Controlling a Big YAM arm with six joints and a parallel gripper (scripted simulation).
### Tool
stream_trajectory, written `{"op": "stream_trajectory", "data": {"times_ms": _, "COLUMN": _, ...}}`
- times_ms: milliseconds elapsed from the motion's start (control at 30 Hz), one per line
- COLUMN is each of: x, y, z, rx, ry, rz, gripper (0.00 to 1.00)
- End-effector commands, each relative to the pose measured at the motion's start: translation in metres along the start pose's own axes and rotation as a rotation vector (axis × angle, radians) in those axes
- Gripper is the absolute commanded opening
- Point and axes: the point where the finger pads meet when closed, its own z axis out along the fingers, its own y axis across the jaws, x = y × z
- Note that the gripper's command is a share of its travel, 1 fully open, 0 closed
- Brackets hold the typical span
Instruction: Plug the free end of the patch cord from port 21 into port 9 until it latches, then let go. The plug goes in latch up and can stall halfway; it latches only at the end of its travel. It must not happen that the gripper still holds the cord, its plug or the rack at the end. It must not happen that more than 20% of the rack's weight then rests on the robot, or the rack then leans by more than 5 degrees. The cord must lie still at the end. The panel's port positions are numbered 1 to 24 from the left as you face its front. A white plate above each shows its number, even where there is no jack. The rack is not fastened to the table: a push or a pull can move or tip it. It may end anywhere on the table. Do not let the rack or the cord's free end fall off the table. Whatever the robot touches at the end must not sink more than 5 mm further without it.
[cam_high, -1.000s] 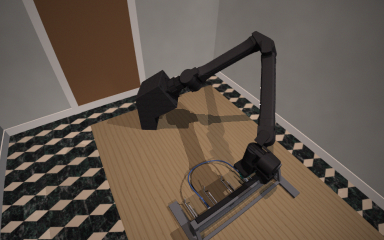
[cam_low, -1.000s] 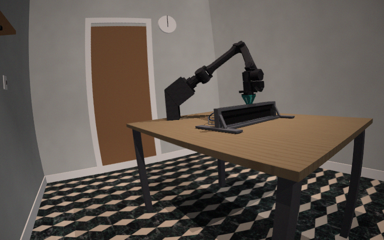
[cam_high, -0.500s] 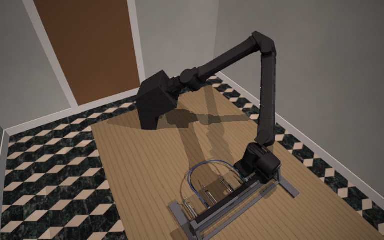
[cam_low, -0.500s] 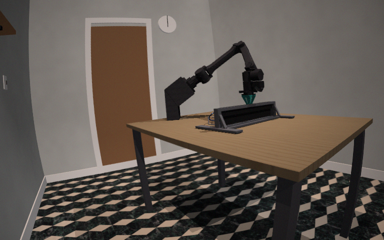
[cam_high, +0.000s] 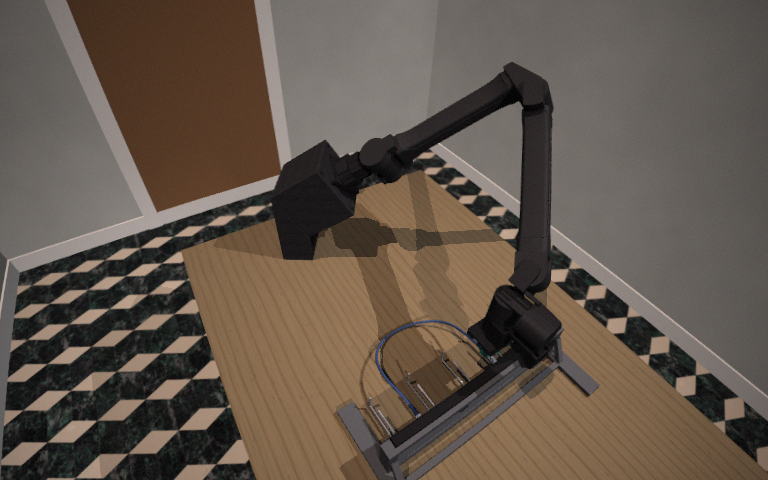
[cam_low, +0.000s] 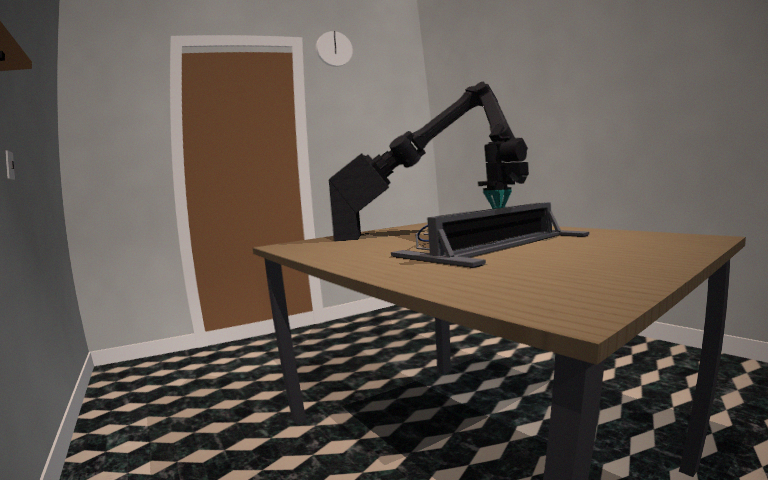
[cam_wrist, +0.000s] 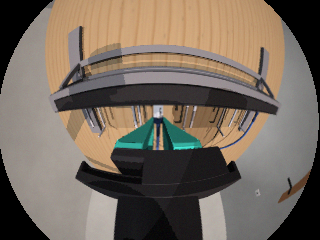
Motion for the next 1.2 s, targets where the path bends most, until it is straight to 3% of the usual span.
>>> {"op": "stream_trajectory", "data": {"times_ms": 0, "x": -0.020, "y": -0.002, "z": -0.022, "rx": 0.019, "ry": -0.044, "rz": 0.000, "gripper": 0.00}}
{"op": "stream_trajectory", "data": {"times_ms": 1167, "x": -0.012, "y": 0.008, "z": -0.015, "rx": 0.006, "ry": -0.028, "rz": -0.007, "gripper": 0.00}}
